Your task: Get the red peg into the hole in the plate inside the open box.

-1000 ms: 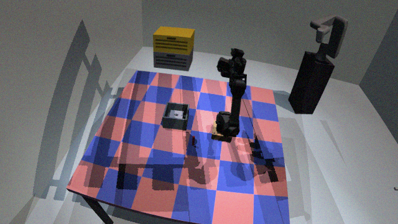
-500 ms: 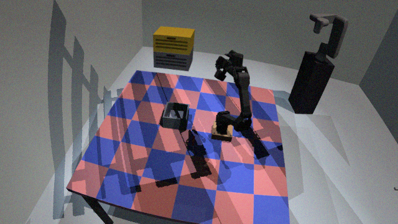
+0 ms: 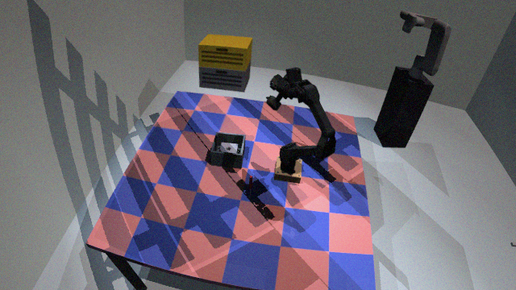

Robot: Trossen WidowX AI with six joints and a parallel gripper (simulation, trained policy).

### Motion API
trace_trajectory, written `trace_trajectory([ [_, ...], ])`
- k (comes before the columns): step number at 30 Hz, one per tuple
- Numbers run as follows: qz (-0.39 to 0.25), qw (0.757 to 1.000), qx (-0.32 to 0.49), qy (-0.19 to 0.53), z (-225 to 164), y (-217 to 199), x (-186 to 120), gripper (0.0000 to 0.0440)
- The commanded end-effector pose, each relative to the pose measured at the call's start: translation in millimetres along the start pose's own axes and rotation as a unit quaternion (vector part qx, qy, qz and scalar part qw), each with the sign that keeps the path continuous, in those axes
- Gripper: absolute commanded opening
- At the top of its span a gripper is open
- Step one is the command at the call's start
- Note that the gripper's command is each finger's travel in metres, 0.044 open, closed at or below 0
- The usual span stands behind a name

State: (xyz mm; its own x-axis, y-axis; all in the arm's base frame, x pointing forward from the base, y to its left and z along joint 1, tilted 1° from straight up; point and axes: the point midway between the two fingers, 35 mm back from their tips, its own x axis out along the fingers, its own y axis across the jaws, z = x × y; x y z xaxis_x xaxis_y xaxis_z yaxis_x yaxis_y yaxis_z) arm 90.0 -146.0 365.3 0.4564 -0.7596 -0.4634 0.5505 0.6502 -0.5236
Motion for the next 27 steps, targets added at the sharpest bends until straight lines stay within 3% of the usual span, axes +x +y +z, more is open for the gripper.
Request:
trace_trajectory([
  [1, 0.052, 0.998, 0.032, 0.026, -4.2, 22.4, 17.9, 0.0440],
  [13, 0.175, 0.971, 0.108, 0.123, -9.9, 105.1, 48.3, 0.0440],
  [27, 0.227, 0.932, 0.144, 0.244, -29.7, 202.5, 43.6, 0.0440],
])
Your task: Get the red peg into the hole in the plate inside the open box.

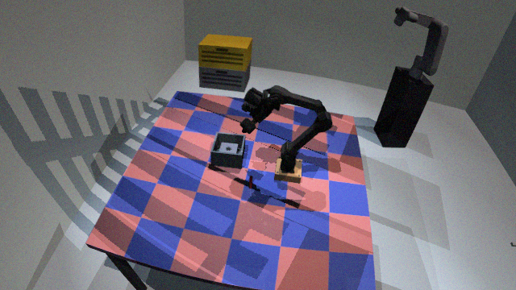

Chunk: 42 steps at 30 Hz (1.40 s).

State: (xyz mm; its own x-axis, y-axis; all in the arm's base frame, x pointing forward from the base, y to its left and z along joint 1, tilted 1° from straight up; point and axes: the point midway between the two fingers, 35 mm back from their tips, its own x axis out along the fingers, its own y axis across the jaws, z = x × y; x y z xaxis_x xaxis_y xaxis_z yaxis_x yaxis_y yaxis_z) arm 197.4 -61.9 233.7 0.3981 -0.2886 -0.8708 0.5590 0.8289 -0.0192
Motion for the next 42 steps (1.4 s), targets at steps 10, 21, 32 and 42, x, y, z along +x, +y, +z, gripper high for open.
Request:
trace_trajectory([
  [10, -0.015, 0.994, 0.040, 0.103, -57.2, 58.9, 35.2, 0.0440],
  [21, -0.055, 0.982, 0.086, 0.160, -108.4, 88.4, 63.0, 0.0440],
  [32, -0.075, 0.971, 0.144, 0.176, -145.9, 104.6, 103.5, 0.0440],
  [42, -0.051, 0.967, 0.183, 0.168, -172.6, 116.2, 141.7, 0.0440],
])
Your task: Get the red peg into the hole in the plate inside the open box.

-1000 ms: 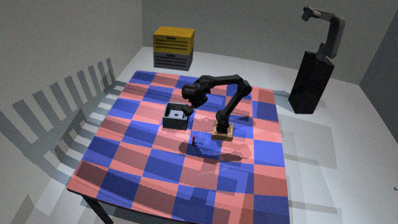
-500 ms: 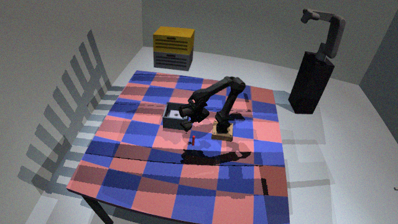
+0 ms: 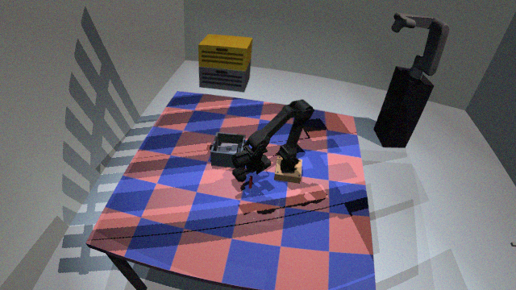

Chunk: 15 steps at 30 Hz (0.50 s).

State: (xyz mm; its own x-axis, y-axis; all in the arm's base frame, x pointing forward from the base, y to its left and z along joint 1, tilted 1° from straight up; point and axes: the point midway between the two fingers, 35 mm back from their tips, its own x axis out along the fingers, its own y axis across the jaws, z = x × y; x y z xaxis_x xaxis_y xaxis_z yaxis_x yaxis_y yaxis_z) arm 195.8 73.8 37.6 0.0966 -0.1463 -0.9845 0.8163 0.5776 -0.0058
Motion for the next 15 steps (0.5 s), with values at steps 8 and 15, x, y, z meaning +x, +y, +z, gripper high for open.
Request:
trace_trajectory([
  [8, 0.005, 0.999, 0.038, 0.016, -15.4, -5.3, 32.4, 0.0318],
  [15, -0.005, 0.998, 0.043, 0.041, -19.7, -8.4, 32.3, 0.0134],
])
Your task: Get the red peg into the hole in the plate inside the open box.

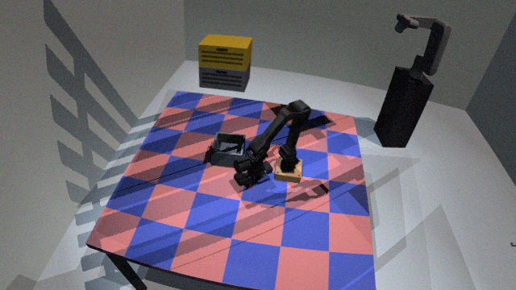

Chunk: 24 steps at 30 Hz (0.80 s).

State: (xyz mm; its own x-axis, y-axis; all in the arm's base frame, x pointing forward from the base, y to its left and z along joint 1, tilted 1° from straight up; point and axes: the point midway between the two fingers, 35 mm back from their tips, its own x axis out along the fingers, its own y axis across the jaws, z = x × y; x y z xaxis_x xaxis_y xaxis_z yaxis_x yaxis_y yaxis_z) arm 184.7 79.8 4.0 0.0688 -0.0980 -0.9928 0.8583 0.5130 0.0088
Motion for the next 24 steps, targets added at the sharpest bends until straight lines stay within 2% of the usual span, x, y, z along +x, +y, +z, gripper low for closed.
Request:
trace_trajectory([
  [1, -0.007, 1.000, 0.004, 0.016, -2.7, -3.0, 1.0, 0.0108],
  [5, -0.008, 0.999, 0.003, 0.032, -3.1, -1.2, -0.9, 0.0003],
  [24, 0.020, 0.996, -0.058, -0.063, 44.2, 2.2, -48.7, 0.0000],
])
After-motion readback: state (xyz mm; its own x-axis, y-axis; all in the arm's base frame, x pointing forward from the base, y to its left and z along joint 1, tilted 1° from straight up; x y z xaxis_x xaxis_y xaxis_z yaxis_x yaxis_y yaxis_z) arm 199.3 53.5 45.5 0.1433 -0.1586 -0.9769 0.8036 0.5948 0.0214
